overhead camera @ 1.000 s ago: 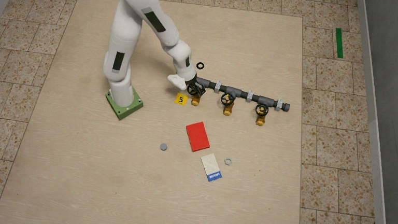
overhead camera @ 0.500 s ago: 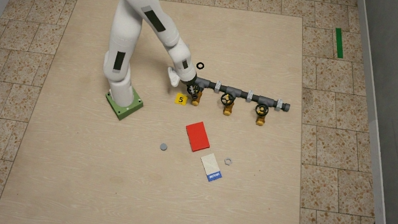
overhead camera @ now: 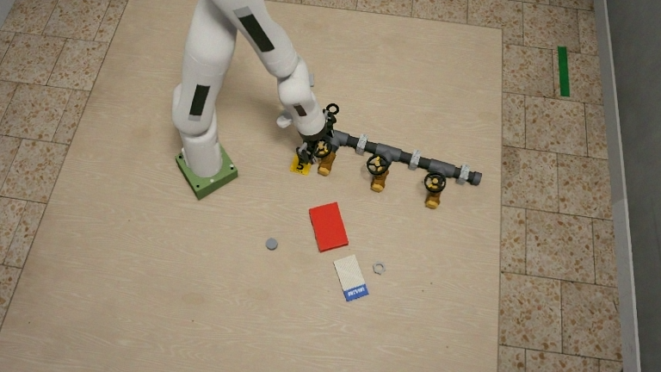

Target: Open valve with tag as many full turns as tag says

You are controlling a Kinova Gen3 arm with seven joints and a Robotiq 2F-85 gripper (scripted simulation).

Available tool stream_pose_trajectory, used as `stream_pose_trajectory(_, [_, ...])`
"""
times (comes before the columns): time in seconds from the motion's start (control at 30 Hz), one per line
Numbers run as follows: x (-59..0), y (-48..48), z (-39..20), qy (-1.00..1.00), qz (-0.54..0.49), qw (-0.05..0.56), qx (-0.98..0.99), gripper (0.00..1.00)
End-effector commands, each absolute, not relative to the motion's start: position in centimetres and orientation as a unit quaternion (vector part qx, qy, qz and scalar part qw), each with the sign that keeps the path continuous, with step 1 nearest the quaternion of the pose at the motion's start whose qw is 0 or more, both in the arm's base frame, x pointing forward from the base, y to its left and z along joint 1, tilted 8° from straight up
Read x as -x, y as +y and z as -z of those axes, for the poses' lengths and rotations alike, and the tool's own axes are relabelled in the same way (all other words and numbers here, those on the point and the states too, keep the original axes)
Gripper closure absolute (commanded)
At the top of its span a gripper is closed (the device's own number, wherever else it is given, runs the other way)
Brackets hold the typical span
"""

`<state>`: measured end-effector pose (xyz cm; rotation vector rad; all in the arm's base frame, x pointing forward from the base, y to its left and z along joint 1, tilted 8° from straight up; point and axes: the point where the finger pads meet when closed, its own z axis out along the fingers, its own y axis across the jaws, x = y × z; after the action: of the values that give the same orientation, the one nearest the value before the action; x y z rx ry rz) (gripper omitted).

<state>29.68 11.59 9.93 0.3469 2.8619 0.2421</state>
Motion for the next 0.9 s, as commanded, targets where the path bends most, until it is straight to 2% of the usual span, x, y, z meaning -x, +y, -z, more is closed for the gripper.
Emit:
stream_pose_trajectory(0.0, [-29.68,11.63,-9.96,0.966,-0.087,0.122,-0.210,0.00])
stream_pose_trajectory(0.37, [-29.69,11.63,-9.96,0.875,-0.116,0.095,-0.460,0.00])
stream_pose_trajectory(0.87, [-29.69,11.63,-9.96,0.795,-0.129,0.076,-0.588,0.00])
